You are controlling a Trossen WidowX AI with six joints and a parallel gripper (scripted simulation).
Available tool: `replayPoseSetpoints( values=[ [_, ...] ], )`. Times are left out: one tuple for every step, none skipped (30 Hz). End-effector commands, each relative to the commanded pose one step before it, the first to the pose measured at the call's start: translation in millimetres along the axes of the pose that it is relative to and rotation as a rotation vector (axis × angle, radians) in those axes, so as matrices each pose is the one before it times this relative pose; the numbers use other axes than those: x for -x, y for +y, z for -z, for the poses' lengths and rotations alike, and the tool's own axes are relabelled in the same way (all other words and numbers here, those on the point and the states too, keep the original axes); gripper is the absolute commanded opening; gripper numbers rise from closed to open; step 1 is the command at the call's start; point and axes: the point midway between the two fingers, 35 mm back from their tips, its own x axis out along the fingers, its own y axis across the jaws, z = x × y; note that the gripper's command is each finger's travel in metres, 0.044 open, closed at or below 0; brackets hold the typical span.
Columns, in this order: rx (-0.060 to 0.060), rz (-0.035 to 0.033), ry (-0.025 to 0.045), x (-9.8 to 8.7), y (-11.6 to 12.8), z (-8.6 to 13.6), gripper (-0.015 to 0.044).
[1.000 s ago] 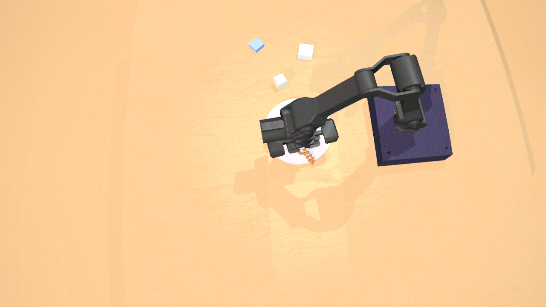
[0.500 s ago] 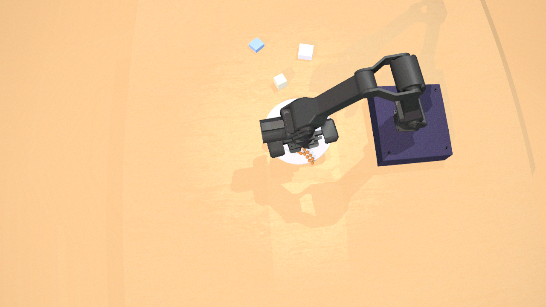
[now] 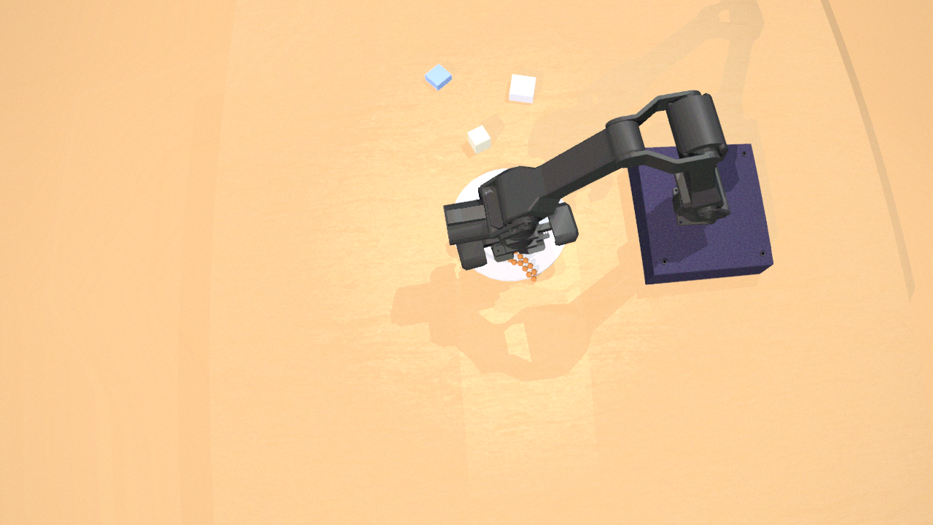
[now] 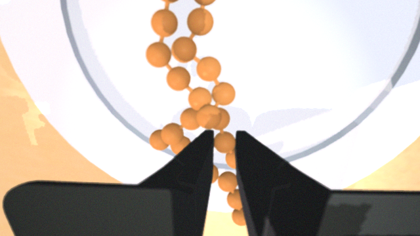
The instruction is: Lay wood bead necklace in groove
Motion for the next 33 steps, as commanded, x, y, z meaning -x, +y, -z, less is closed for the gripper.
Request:
replayPoseSetpoints(
  values=[
    [0.0001,-0.00055,-0.00005,0.4,0.32,-0.03,0.0],
    [0.0,0.0,0.0,0.0,0.0,0.0,0.0],
    [0.0,0.0,0.0,0.0,0.0,0.0,0.0],
    [0.0,0.0,0.0,0.0,0.0,0.0,0.0],
    [0.0,0.0,0.0,0.0,0.0,0.0,0.0],
    [0.0,0.0,0.0,0.0,0.0,0.0,0.0],
    [0.0,0.0,0.0,0.0,0.0,0.0,0.0],
    [0.0,0.0,0.0,0.0,0.0,0.0,0.0],
    [0.0,0.0,0.0,0.0,0.0,0.0,0.0],
    [0.0,0.0,0.0,0.0,0.0,0.0,0.0],
    [0.0,0.0,0.0,0.0,0.0,0.0,0.0],
    [0.0,0.0,0.0,0.0,0.0,0.0,0.0],
    [0.0,0.0,0.0,0.0,0.0,0.0,0.0],
    [0.0,0.0,0.0,0.0,0.0,0.0,0.0],
    [0.0,0.0,0.0,0.0,0.0,0.0,0.0],
    [0.0,0.0,0.0,0.0,0.0,0.0,0.0],
    [0.0,0.0,0.0,0.0,0.0,0.0,0.0],
    [-0.0001,0.00001,0.00004,0.43,-0.01,0.01,0.0],
    [-0.0004,0.00003,0.00011,1.3,-0.04,0.02,0.0],
    [-0.0007,0.00005,0.00019,2.17,-0.09,0.03,0.0],
    [-0.001,0.00006,0.00025,2.88,-0.14,0.05,0.0],
    [-0.001,0.00007,0.00025,2.89,-0.17,0.05,0.0],
    [-0.0007,0.00005,0.00019,2.18,-0.15,0.04,0.0],
    [-0.0004,0.00003,0.00011,1.31,-0.1,0.03,0.0],
    [-0.0001,0.00001,0.00004,0.44,-0.03,0.01,0.0],
    [0.0,0.0,0.0,0.0,0.0,0.0,0.0],
    [0.0,0.0,0.0,0.0,0.0,0.0,0.0],
    [0.0,0.0,0.0,0.0,0.0,0.0,0.0],
    [0.0,0.0,0.0,0.0,0.0,0.0,0.0],
    [0.0,0.0,0.0,0.0,0.0,0.0,0.0],
    [0.0,0.0,0.0,0.0,0.0,0.0,0.0],
    [0.0,0.00004,-0.00005,0.02,-0.37,-0.41,0.0],
    [0.0,0.00011,-0.00016,0.06,-1.12,-1.22,0.0]
  ],
)
